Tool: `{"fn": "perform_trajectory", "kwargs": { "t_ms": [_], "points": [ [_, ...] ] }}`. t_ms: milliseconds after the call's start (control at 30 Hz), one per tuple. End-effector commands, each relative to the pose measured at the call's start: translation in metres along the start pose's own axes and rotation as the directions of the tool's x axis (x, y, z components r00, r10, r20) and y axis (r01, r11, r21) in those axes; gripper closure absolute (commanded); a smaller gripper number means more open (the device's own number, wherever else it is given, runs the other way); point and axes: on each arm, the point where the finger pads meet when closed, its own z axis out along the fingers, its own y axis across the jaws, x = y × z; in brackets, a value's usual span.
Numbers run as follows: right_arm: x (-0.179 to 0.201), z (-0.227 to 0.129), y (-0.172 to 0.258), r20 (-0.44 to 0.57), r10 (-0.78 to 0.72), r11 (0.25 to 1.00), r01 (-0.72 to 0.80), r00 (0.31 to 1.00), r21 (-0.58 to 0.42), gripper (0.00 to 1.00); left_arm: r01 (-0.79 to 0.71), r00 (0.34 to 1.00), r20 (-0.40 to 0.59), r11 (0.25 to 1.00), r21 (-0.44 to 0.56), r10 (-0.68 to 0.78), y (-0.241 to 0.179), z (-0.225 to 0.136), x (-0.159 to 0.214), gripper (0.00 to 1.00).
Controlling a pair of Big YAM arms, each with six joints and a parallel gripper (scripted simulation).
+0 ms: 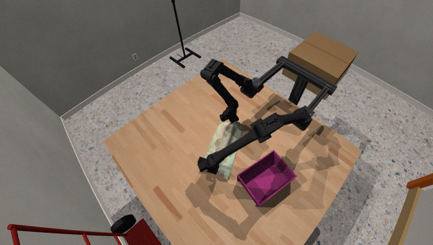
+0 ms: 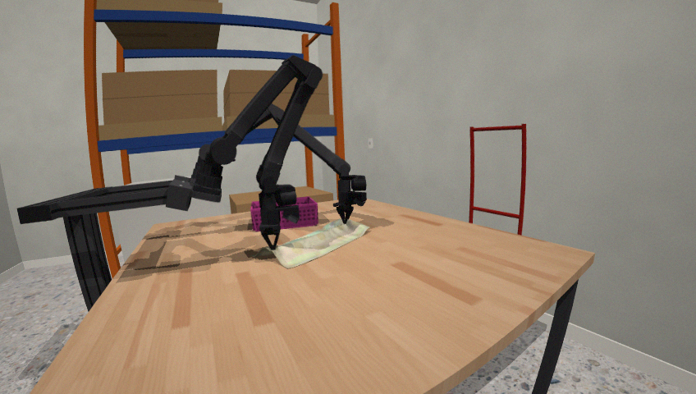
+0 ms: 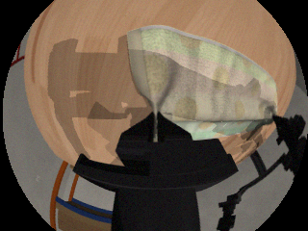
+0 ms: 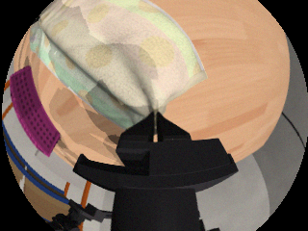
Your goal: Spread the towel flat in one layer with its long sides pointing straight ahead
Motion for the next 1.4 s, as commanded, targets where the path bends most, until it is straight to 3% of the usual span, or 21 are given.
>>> {"fn": "perform_trajectory", "kwargs": {
  "t_ms": [0, 567, 933, 1367],
  "points": [
    [0.024, -0.003, 0.014, -0.008, 0.173, 0.985, -0.173, 0.985, 0.025, 0.99, -0.125, 0.992, 0.022, 0.992, -0.027, 0.125, 0.01, -0.014, -0.031, 0.99],
    [0.052, -0.004, 0.104, 0.008, 0.432, 0.902, -0.432, 0.902, 0.018, 0.99, -0.384, 0.923, 0.012, 0.923, -0.035, 0.384, 0.017, -0.017, -0.064, 0.99],
    [0.065, 0.009, 0.134, 0.006, 0.514, 0.857, -0.514, 0.857, 0.032, 0.99, -0.471, 0.882, 0.007, 0.881, -0.037, 0.471, 0.015, -0.008, -0.074, 0.99],
    [0.062, 0.023, 0.137, 0.003, 0.54, 0.841, -0.54, 0.841, 0.021, 0.99, -0.455, 0.89, 0.01, 0.889, -0.06, 0.456, 0.037, 0.001, -0.067, 0.99]
  ]
}}
